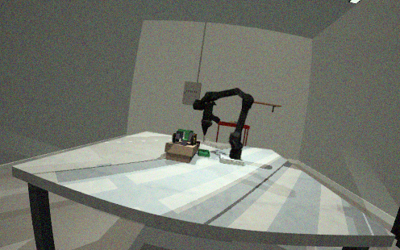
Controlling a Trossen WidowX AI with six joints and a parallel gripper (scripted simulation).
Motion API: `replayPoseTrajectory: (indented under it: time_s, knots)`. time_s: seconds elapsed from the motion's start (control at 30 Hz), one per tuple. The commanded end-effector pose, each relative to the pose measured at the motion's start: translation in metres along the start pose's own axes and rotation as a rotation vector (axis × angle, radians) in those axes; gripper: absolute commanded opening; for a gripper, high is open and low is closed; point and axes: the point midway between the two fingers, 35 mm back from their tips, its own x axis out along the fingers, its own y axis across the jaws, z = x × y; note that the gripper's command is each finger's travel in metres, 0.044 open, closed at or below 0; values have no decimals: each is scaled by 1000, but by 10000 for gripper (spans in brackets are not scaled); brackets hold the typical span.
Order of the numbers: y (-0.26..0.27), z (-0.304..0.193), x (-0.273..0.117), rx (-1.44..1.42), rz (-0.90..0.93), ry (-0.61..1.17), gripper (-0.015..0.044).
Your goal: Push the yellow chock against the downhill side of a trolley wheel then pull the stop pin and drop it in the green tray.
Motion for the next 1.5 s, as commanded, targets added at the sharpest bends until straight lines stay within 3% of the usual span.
replayPoseTrajectory:
  time_s: [0.0,0.2,0.57,1.07,1.3,1.47]
  knots:
    - [-1,9,10,1,3,-9,0]
    - [-1,12,14,2,6,-10,0]
    - [9,10,43,0,170,-12,0]
    - [28,13,78,0,177,-12,0]
    - [25,12,78,0,177,-12,184]
    - [21,11,78,0,176,-12,190]
